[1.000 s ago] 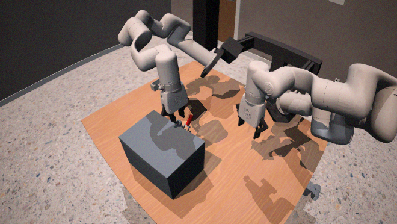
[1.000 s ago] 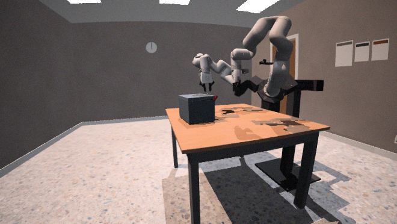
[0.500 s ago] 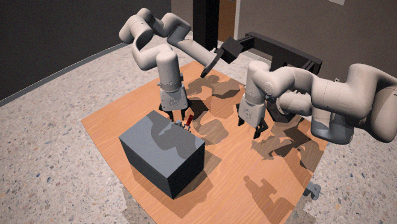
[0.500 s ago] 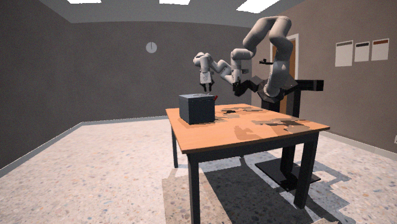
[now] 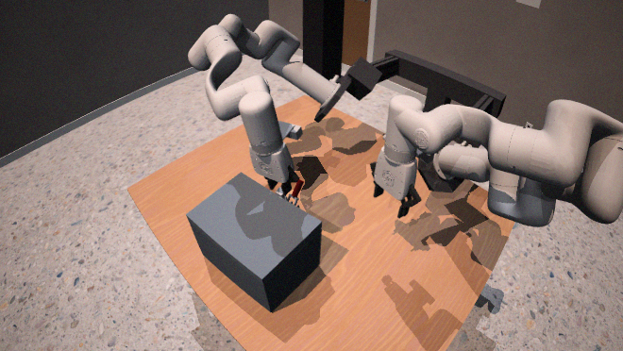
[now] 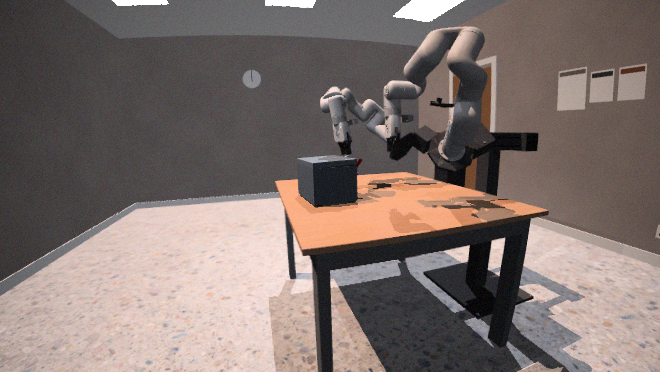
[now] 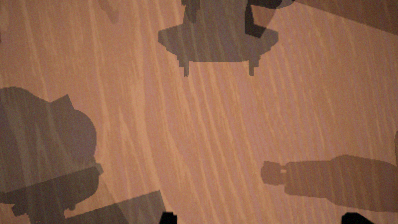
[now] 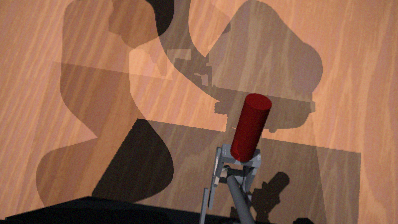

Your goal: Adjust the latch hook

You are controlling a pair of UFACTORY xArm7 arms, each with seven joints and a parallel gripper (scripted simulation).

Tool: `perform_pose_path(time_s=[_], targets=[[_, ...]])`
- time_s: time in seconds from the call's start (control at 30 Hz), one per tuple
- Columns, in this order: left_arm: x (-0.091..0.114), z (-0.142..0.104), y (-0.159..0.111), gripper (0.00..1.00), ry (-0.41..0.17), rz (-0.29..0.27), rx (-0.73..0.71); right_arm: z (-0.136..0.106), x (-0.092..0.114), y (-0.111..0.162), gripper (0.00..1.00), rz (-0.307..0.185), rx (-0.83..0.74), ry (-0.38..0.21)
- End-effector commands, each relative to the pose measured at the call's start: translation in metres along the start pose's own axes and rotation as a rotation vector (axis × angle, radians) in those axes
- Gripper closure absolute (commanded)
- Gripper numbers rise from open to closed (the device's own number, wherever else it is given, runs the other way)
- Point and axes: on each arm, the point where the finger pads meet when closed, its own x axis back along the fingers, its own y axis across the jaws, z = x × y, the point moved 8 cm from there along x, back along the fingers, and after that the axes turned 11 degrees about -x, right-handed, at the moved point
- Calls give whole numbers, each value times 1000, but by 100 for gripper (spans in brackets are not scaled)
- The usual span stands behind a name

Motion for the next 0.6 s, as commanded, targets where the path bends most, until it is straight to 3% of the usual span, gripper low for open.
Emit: perform_pose_path(time_s=[0.0,0.5,0.53,0.57], targets=[[1,-1,0,0,-3,2,0,-7,-5,2,59,21,-164,81],[1,-1,0,0,-3,2,0,-6,-13,2,59,21,-164,81],[1,-1,0,0,-3,2,0,-6,-13,2,76,21,-164,81],[1,-1,0,0,-3,2,0,-6,-13,2,76,21,-164,81]])
